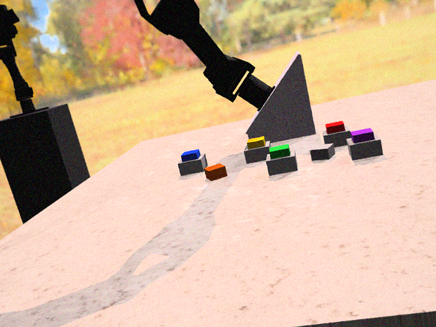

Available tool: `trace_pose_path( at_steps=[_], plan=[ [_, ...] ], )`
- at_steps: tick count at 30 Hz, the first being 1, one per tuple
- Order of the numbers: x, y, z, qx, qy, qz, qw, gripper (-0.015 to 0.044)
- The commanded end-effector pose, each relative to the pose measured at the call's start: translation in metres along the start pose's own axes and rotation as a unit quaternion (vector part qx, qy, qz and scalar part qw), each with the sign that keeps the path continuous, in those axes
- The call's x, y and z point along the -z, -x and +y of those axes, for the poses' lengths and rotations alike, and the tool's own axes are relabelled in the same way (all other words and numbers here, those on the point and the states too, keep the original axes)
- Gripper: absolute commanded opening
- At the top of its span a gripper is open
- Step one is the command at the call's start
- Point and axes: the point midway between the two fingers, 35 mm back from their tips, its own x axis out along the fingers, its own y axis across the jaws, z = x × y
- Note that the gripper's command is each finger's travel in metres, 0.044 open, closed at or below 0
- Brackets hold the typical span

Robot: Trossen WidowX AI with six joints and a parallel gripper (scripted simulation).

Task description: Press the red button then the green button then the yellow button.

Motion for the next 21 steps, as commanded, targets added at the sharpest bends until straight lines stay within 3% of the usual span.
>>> trace_pose_path(
  at_steps=[1,8,12,16,21],
  plan=[
    [0.004,0.000,0.001,-0.001,-0.007,0.001,1.000,0.0400],
    [0.095,-0.010,0.041,-0.034,-0.251,0.027,0.967,0.0400],
    [0.126,-0.023,0.084,-0.072,-0.395,0.037,0.915,0.0400],
    [0.137,-0.038,0.143,-0.128,-0.528,0.047,0.838,0.0400],
    [0.114,-0.053,0.217,-0.214,-0.651,0.059,0.726,0.0400]
  ],
)
